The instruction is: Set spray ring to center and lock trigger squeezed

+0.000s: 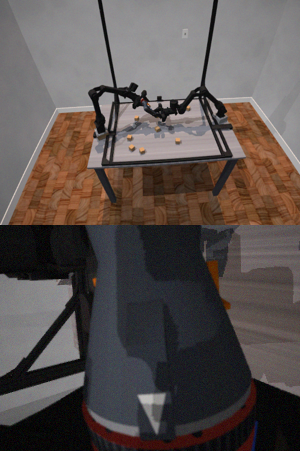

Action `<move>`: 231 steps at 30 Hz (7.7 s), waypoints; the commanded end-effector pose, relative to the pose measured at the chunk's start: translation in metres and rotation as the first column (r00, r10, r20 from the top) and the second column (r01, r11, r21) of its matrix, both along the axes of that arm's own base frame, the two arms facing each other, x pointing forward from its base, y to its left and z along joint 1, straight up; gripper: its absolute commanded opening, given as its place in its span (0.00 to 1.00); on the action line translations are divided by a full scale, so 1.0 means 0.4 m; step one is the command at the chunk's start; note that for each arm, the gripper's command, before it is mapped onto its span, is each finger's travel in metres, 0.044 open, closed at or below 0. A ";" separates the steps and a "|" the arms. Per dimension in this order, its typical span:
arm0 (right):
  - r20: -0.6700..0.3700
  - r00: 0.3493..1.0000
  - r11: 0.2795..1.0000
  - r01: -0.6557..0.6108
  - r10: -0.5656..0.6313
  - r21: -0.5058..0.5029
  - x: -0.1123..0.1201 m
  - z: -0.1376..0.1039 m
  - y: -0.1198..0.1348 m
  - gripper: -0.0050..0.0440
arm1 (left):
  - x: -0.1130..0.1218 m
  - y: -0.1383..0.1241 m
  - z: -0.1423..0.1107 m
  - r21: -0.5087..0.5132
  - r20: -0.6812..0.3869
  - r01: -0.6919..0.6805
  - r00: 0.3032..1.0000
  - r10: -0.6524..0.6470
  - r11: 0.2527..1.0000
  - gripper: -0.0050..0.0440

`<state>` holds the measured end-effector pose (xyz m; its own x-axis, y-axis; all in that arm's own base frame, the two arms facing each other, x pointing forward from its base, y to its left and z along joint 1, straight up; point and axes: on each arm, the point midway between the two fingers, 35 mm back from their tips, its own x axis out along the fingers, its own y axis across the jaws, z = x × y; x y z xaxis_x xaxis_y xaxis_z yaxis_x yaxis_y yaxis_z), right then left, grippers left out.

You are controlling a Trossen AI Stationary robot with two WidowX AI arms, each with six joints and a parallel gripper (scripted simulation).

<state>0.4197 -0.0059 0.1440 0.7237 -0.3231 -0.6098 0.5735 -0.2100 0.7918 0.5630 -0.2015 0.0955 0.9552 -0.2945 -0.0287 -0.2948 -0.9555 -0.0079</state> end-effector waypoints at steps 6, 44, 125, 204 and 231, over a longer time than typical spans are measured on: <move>-0.124 0.992 0.999 0.016 -0.010 0.048 0.003 -0.001 0.001 0.10 | 0.007 0.002 0.024 -0.016 0.025 -0.008 1.000 0.008 1.000 0.10; -0.163 0.987 0.998 0.019 -0.011 0.053 -0.024 0.024 0.008 0.92 | 0.007 0.002 0.024 -0.016 0.025 -0.008 1.000 0.008 1.000 0.10; 0.195 0.980 0.998 -0.015 0.027 -0.060 -0.217 0.096 0.081 0.92 | 0.007 0.002 0.024 -0.016 0.025 -0.008 1.000 0.008 1.000 0.10; 0.577 0.808 0.979 0.001 0.120 -0.205 -0.238 0.004 0.078 0.64 | 0.007 0.002 0.024 -0.016 0.025 -0.008 1.000 0.008 1.000 0.10; 0.577 0.808 0.979 0.001 0.120 -0.205 -0.238 0.004 0.078 0.10 | 0.007 0.002 0.024 -0.016 0.025 -0.008 1.000 0.008 1.000 0.10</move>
